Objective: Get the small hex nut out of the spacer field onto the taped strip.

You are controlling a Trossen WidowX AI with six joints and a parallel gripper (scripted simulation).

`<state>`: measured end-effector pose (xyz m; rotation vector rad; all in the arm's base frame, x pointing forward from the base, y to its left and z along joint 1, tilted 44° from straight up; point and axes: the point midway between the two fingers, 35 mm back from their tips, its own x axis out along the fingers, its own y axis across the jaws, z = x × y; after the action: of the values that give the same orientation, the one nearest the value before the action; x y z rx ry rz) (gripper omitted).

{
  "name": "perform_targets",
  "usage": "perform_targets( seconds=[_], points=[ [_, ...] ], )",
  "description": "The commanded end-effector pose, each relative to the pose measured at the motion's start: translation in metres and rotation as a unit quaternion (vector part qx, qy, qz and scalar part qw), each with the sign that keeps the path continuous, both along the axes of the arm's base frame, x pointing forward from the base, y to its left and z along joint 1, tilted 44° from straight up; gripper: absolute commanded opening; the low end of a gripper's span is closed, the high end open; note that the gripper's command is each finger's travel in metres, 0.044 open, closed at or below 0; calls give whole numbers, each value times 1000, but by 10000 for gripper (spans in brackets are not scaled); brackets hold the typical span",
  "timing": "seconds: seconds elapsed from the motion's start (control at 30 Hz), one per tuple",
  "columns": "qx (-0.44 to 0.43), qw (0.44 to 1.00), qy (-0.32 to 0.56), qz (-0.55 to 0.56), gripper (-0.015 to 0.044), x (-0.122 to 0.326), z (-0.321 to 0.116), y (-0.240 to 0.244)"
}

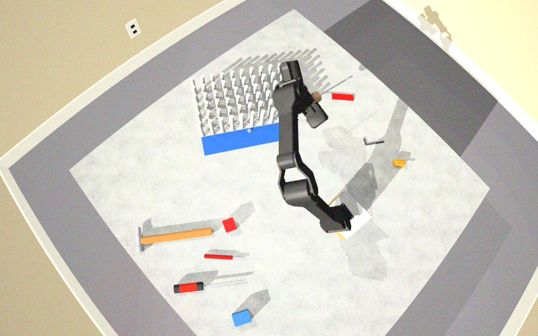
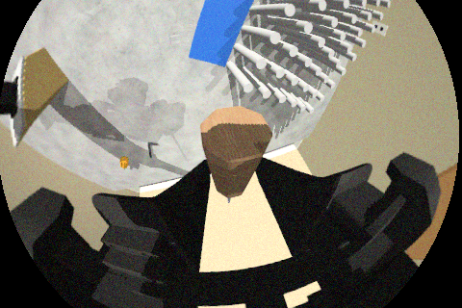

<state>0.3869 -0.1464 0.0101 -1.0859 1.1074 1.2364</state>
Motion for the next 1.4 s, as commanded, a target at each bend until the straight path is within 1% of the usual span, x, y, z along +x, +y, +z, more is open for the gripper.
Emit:
perform_targets(
  seconds=[0.0,0.5,1.0,1.37],
  points=[
    [-7,999,17,-28,0,0,-12,-16],
    [-21,988,95,-119,0,-10,-69,-64],
    [-34,968,169,-180,0,-35,-132,-105],
    [-35,967,173,-182,0,-36,-139,-103]
  ],
)
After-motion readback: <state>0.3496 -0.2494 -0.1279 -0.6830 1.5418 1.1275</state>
